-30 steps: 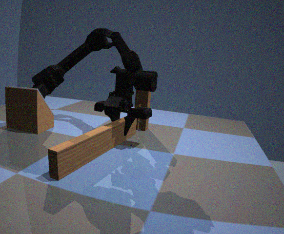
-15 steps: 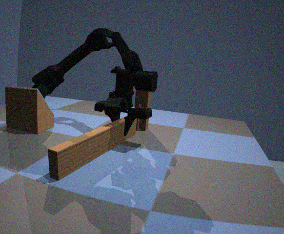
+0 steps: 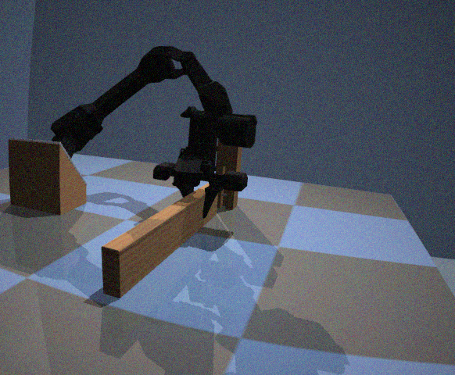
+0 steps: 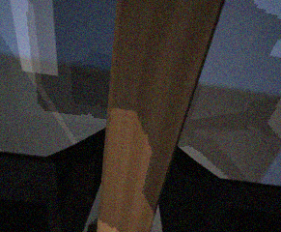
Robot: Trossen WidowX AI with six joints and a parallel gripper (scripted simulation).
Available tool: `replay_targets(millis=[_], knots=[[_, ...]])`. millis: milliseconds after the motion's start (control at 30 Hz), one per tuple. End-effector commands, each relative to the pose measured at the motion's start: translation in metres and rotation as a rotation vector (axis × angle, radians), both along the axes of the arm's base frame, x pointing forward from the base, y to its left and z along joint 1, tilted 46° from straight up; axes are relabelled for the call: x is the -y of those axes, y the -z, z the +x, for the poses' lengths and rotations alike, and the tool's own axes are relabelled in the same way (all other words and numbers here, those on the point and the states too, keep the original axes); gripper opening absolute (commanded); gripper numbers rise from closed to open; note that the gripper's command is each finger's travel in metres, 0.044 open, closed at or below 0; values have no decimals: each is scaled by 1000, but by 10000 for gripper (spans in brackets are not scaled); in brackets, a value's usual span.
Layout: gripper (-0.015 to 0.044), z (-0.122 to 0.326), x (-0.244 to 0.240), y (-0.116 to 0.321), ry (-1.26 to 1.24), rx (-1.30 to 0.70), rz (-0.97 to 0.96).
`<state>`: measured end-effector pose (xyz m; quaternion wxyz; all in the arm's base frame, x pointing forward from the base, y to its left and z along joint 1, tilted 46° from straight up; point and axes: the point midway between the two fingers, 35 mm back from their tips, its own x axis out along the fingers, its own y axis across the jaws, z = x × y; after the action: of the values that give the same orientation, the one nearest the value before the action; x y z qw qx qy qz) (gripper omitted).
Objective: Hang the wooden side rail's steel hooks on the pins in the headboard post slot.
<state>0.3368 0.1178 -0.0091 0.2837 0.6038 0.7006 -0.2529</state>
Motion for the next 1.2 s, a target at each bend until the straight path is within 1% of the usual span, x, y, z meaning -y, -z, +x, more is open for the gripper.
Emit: replay_targets(millis=[0, 1067, 1167], knots=[[0, 5, -1, -1, -21, 28, 5], [0, 18, -3, -1, -21, 29, 5], [0, 13, -1, 0, -10, 8, 1]])
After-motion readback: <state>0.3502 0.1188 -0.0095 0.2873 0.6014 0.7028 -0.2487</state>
